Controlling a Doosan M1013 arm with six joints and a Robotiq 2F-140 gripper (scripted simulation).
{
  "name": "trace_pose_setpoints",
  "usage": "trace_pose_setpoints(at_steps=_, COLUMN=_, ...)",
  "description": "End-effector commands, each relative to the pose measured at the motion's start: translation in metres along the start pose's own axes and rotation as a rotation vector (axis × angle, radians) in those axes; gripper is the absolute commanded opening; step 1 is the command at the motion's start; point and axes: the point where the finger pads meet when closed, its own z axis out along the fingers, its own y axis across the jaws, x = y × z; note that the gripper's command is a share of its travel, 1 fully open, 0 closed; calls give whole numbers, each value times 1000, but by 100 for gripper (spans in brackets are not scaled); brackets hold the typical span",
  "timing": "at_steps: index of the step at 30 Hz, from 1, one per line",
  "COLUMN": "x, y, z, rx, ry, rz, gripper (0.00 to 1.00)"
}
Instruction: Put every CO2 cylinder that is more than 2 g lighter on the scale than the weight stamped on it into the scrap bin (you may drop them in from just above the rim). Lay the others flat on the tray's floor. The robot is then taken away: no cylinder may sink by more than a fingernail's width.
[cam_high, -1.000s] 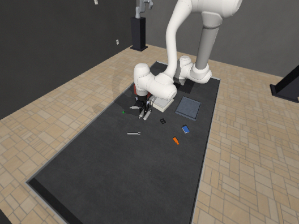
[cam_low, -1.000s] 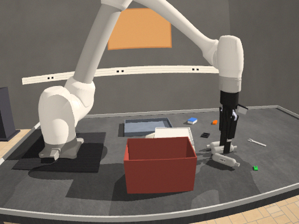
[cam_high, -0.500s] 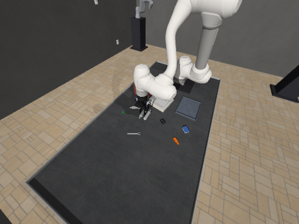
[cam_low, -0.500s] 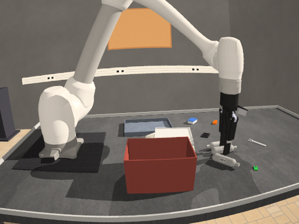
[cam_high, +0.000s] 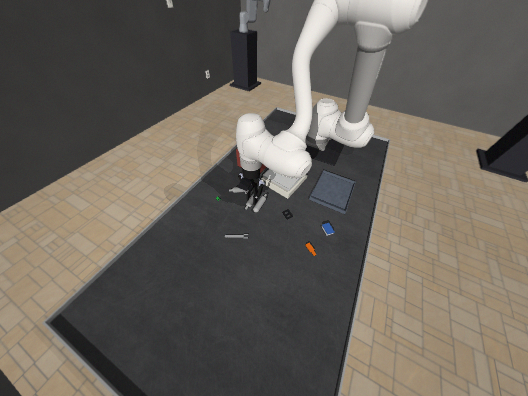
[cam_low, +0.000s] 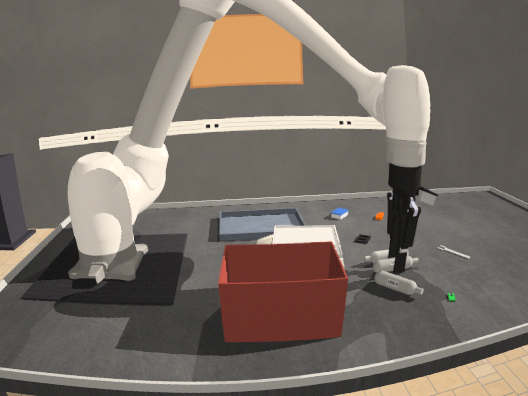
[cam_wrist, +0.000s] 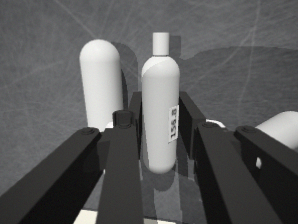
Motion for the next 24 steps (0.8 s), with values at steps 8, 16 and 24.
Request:
trace_pose_setpoints(at_steps=8, x=1, y=0, z=-10, rx=0, ry=2, rz=0, gripper=10)
trace_pose_setpoints(at_steps=16, x=0, y=0, z=-73, rx=0, ry=2, rz=0, gripper=10)
trace_pose_setpoints(at_steps=24, x=0, y=0, z=-135, rx=0, ry=2, rz=0, gripper=10)
